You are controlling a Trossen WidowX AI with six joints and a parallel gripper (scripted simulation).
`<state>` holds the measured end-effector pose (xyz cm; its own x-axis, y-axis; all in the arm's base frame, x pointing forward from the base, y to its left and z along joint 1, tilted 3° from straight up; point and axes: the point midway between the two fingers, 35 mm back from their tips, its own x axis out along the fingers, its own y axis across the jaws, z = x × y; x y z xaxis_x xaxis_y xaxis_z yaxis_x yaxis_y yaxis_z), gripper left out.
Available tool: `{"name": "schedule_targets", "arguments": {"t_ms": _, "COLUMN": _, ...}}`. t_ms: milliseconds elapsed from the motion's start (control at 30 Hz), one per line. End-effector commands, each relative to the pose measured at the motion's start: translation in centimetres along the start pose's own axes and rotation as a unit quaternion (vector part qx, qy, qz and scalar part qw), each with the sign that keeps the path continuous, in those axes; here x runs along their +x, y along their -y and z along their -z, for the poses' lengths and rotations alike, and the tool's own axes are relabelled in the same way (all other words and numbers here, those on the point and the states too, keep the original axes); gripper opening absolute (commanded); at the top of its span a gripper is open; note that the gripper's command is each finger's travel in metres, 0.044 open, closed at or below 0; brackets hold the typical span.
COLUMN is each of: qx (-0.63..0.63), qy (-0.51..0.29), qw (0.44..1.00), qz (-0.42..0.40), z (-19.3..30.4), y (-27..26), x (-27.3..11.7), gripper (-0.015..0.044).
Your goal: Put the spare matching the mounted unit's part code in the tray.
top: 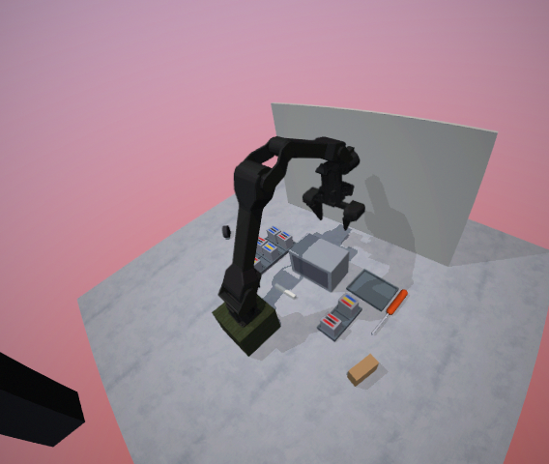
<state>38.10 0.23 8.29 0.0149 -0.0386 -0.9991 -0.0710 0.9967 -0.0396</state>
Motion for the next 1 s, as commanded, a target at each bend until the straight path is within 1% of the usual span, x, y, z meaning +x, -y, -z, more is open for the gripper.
{"name": "schedule_targets", "arguments": {"t_ms": 0, "qx": -0.003, "qy": 0.0, "qw": 1.0, "qz": 0.002, "z": 0.1, "y": 0.0, "x": 0.3, "gripper": 0.044}}
{"name": "schedule_targets", "arguments": {"t_ms": 267, "qx": 0.008, "qy": 0.0, "qw": 1.0, "qz": 0.002, "z": 0.2, "y": 0.3, "x": 0.3, "gripper": 0.044}}
{"name": "schedule_targets", "arguments": {"t_ms": 300, "qx": 0.04, "qy": 0.0, "qw": 0.999, "qz": 0.002, "z": 0.6, "y": 1.2, "x": 0.3, "gripper": 0.044}}
{"name": "schedule_targets", "arguments": {"t_ms": 367, "qx": 0.158, "qy": -0.001, "qw": 0.987, "qz": 0.003, "z": 2.3, "y": 4.3, "x": 0.1, "gripper": 0.044}}
{"name": "schedule_targets", "arguments": {"t_ms": 433, "qx": 0.286, "qy": 0.0, "qw": 0.958, "qz": 0.005, "z": 4.4, "y": 7.4, "x": 0.1, "gripper": 0.044}}
{"name": "schedule_targets", "arguments": {"t_ms": 500, "qx": 0.38, "qy": 0.0, "qw": 0.925, "qz": 0.006, "z": 6.2, "y": 9.6, "x": 0.1, "gripper": 0.044}}
{"name": "schedule_targets", "arguments": {"t_ms": 600, "qx": 0.517, "qy": 0.0, "qw": 0.856, "qz": 0.008, "z": 9.2, "y": 12.4, "x": 0.1, "gripper": 0.044}}
{"name": "schedule_targets", "arguments": {"t_ms": 733, "qx": 0.659, "qy": 0.001, "qw": 0.752, "qz": 0.01, "z": 13.0, "y": 15.0, "x": 0.3, "gripper": 0.044}}
{"name": "schedule_targets", "arguments": {"t_ms": 833, "qx": 0.742, "qy": 0.002, "qw": 0.671, "qz": 0.012, "z": 15.6, "y": 16.3, "x": 0.4, "gripper": 0.044}}
{"name": "schedule_targets", "arguments": {"t_ms": 967, "qx": 0.748, "qy": 0.002, "qw": 0.664, "qz": 0.012, "z": 15.8, "y": 16.4, "x": 0.4, "gripper": 0.044}}
